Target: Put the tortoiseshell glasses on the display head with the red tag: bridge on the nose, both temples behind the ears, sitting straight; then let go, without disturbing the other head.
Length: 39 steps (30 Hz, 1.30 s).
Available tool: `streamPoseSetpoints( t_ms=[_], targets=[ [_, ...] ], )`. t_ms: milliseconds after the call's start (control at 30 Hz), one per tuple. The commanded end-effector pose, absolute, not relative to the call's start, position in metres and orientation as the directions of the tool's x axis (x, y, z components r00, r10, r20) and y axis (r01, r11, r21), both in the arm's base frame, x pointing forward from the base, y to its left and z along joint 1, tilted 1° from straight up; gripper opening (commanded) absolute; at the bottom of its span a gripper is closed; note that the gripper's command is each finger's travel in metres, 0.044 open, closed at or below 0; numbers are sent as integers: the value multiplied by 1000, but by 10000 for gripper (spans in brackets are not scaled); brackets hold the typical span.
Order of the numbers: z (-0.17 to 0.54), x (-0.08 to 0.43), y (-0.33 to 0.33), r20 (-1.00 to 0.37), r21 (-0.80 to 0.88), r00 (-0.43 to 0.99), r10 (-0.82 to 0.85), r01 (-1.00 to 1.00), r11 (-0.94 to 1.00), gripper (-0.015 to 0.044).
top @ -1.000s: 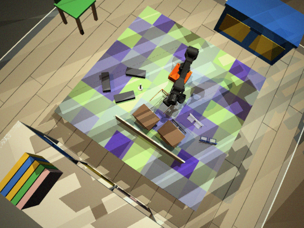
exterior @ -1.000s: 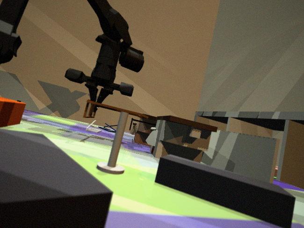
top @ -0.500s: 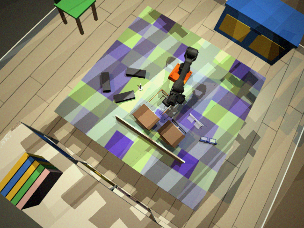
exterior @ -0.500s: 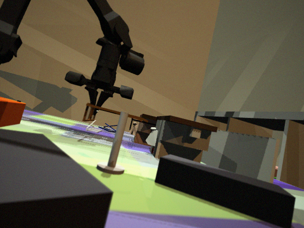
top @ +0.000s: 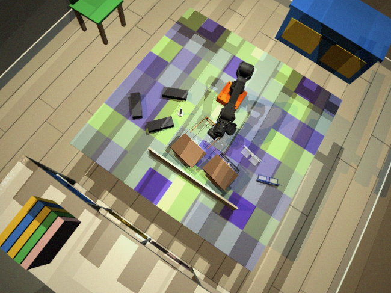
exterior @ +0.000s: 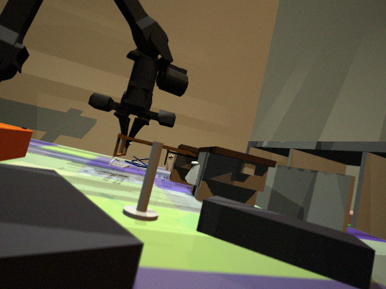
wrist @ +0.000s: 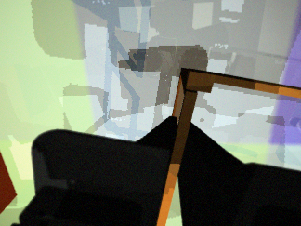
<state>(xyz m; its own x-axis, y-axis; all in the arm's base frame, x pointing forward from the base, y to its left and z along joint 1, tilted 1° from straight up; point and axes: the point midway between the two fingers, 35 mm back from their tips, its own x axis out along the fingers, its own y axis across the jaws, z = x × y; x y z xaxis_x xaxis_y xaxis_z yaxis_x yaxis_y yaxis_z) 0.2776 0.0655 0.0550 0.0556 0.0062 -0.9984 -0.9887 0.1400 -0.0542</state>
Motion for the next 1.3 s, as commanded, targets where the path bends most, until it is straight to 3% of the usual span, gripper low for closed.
streamPoseSetpoints(
  t_ms=[0, 1267],
  targets=[
    [57, 286, 65, -998, -66, 67, 3, -988, 138, 0],
    [60, 329, 58, -998, -60, 61, 4, -989, 137, 0]
  ],
)
